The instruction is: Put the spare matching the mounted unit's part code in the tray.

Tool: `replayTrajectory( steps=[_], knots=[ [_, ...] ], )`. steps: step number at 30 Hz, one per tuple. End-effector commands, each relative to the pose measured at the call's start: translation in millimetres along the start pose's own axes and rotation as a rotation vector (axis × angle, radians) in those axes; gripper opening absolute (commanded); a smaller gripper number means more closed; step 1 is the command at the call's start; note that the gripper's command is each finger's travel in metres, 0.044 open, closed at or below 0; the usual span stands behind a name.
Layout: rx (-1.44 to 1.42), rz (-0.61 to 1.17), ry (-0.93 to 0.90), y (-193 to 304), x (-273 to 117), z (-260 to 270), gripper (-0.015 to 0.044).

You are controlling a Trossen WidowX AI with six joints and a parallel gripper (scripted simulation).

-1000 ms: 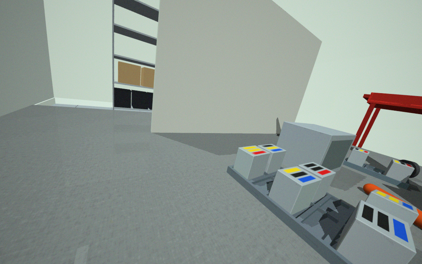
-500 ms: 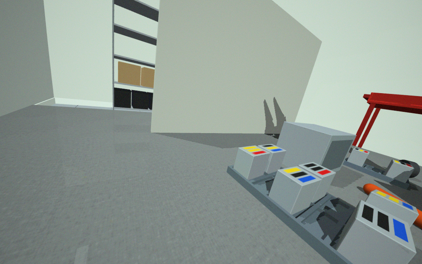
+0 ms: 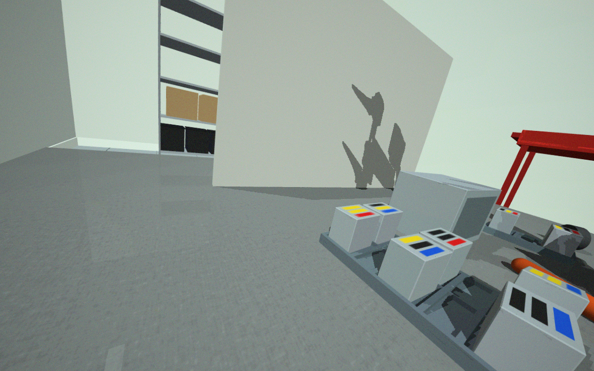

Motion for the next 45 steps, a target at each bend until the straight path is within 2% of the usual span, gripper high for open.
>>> replayTrajectory(
  steps=[1,13,19,26,45],
  knots=[
    [0.484,0.264,-0.295,49,29,16,0.0440],
    [1.030,0.798,-0.495,117,32,37,0.0440],
    [1.225,1.099,-0.494,149,22,42,0.0440],
    [1.381,1.457,-0.411,186,4,44,0.0440],
    [1.391,1.488,-0.399,189,2,43,0.0440]
  ],
)
Point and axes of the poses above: the point midway between the two fingers, 35 mm back from their tips, its own x axis out along the fingers, its own z axis across the jaws, y = z × x, the point moved 8 cm from there along -x, back along the fingers, and after that the axes turned 7 degrees about -x, right-handed, at the moved point
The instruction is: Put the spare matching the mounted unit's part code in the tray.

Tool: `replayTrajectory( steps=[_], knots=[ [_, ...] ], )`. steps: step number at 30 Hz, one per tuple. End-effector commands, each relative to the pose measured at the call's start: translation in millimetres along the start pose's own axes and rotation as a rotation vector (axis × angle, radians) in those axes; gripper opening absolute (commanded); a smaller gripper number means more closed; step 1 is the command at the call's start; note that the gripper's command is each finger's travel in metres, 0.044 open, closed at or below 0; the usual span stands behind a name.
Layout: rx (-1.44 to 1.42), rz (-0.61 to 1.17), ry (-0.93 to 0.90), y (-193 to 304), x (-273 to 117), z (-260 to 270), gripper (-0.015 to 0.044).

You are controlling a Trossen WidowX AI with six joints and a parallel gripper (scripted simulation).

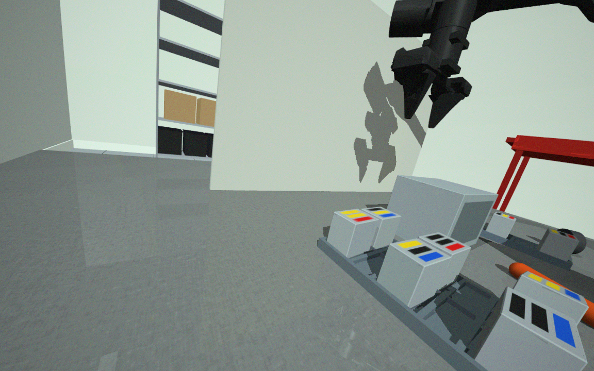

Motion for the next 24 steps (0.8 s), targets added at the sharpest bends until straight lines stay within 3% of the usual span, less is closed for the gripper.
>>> replayTrajectory(
  steps=[1,9,17,24],
  knots=[
    [0.007,-0.001,0.006,0,0,-1,0.0440],
    [-0.069,-0.002,0.005,0,2,8,0.0440],
    [-0.987,-0.005,-0.003,26,35,109,0.0440],
    [-1.528,-0.003,0.000,54,58,161,0.0440]
  ],
)
Point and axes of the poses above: the point midway between the two fingers, 35 mm back from their tips, its own x axis out along the fingers, its own z axis across the jaws, y = z × x, the point moved 8 cm from there along -x, back along the fingers, and after that the axes turned 7 degrees about -x, right-handed, at the moved point
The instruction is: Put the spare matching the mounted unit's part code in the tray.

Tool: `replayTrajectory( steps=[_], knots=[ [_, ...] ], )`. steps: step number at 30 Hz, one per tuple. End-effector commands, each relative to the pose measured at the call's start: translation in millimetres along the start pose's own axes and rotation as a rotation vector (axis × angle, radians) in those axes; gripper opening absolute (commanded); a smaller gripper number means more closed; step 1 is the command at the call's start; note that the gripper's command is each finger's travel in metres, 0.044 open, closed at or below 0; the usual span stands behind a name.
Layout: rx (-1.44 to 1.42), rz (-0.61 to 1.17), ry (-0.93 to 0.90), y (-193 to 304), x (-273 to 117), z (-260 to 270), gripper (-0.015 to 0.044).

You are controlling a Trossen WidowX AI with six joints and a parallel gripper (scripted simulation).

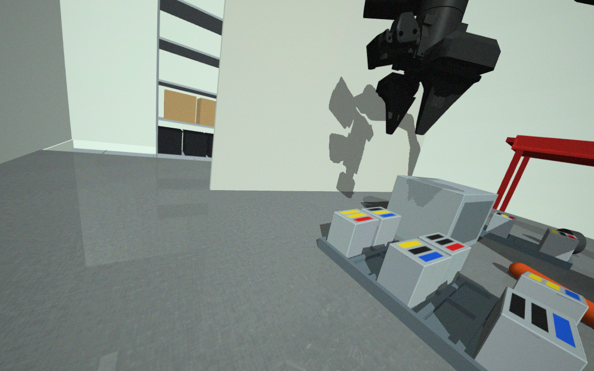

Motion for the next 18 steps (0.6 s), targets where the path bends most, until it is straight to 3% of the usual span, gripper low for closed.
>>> replayTrajectory(
  steps=[1,12,18],
  knots=[
    [-0.575,0.003,-0.011,-30,26,57,0.0440],
    [-0.605,0.003,-0.012,-31,27,60,0.0440],
    [-0.604,0.005,-0.011,-31,68,60,0.0300]
  ],
)
Point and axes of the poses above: the point midway between the two fingers, 35 mm back from their tips, its own x axis out along the fingers, its own z axis across the jaws, y = z × x, the point moved 8 cm from there along -x, back along the fingers, and after that the axes turned 7 degrees about -x, right-handed, at the moved point
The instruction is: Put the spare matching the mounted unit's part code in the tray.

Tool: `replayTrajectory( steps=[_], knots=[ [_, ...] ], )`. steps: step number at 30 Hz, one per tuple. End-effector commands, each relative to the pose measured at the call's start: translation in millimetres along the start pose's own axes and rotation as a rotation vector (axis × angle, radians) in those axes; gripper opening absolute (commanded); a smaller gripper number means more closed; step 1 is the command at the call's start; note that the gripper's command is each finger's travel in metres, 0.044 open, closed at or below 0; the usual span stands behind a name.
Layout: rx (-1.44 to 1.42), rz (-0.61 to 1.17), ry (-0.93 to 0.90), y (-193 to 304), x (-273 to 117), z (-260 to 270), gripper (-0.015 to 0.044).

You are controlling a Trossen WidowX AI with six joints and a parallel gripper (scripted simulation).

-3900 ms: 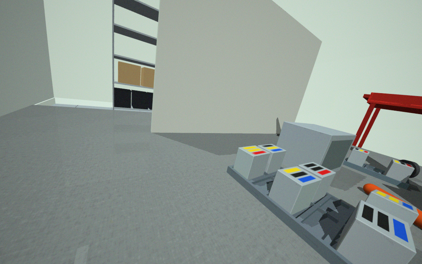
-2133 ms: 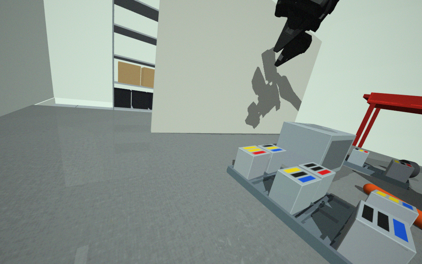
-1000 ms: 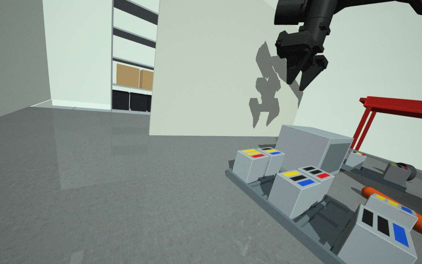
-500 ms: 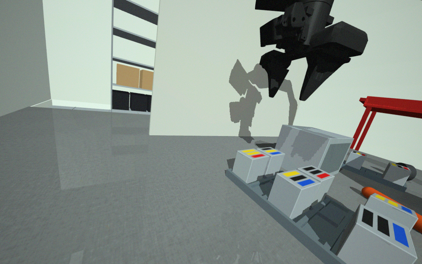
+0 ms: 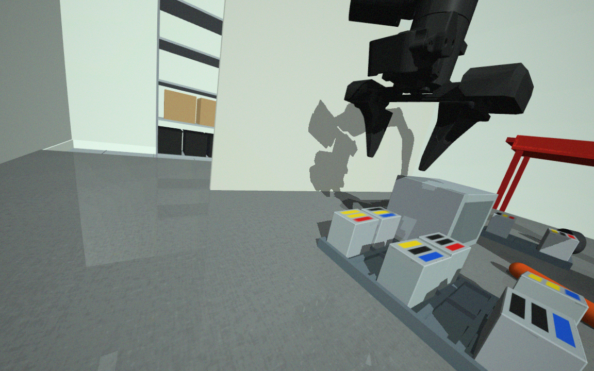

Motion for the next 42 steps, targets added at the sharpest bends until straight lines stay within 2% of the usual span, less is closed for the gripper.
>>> replayTrajectory(
  steps=[1,12,42],
  knots=[
    [-0.014,0.017,-0.019,2,24,4,0.0300],
    [-0.014,0.017,-0.019,1,27,1,0.0300],
    [-0.014,0.017,-0.019,2,76,1,0.0300]
  ],
)
Point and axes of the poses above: the point midway between the two fingers, 35 mm back from their tips, its own x axis out along the fingers, its own z axis across the jaws, y = z × x, the point moved 8 cm from there along -x, back along the fingers, and after that the axes turned 7 degrees about -x, right-handed, at the moved point
